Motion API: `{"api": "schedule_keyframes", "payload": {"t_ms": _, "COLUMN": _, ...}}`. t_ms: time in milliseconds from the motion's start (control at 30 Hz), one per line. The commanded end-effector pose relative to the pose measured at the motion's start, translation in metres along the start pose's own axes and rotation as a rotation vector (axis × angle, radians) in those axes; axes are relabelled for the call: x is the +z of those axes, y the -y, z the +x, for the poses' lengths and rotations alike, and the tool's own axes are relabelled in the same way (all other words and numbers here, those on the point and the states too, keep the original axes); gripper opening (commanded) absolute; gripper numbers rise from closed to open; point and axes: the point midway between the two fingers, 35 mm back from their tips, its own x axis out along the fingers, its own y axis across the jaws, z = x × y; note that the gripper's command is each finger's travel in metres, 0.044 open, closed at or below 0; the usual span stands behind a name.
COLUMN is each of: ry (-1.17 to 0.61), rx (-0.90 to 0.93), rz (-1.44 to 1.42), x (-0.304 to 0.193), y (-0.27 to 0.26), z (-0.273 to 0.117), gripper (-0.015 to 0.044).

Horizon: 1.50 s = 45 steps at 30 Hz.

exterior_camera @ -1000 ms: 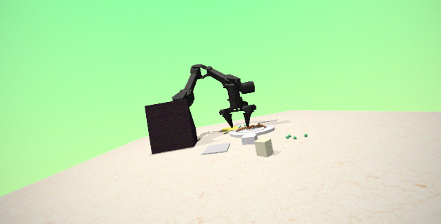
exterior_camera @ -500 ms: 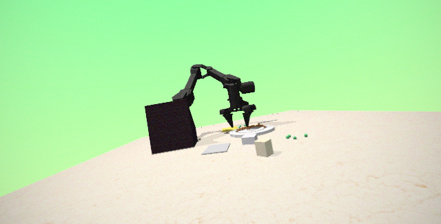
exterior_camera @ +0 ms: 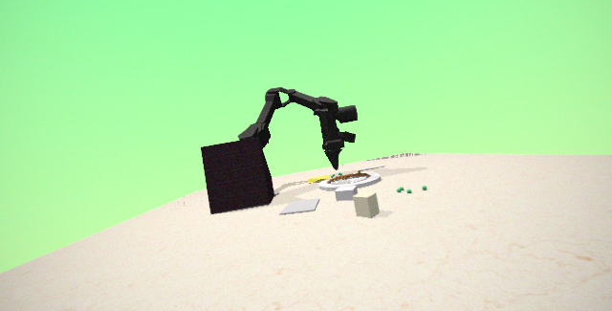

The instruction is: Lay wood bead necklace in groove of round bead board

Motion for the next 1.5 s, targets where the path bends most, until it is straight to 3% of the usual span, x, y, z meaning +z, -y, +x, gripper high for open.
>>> {"api": "schedule_keyframes", "payload": {"t_ms": 0, "ry": 0.007, "rx": -0.003, "rz": 0.223, "x": 0.006, "y": 0.0, "z": -0.008, "gripper": 0.012}}
{"api": "schedule_keyframes", "payload": {"t_ms": 1333, "ry": 0.006, "rx": -0.001, "rz": 0.223, "x": 0.006, "y": 0.0, "z": 0.032, "gripper": 0.012}}
{"api": "schedule_keyframes", "payload": {"t_ms": 1467, "ry": 0.005, "rx": -0.001, "rz": 0.215, "x": 0.007, "y": -0.001, "z": 0.029, "gripper": 0.0015}}
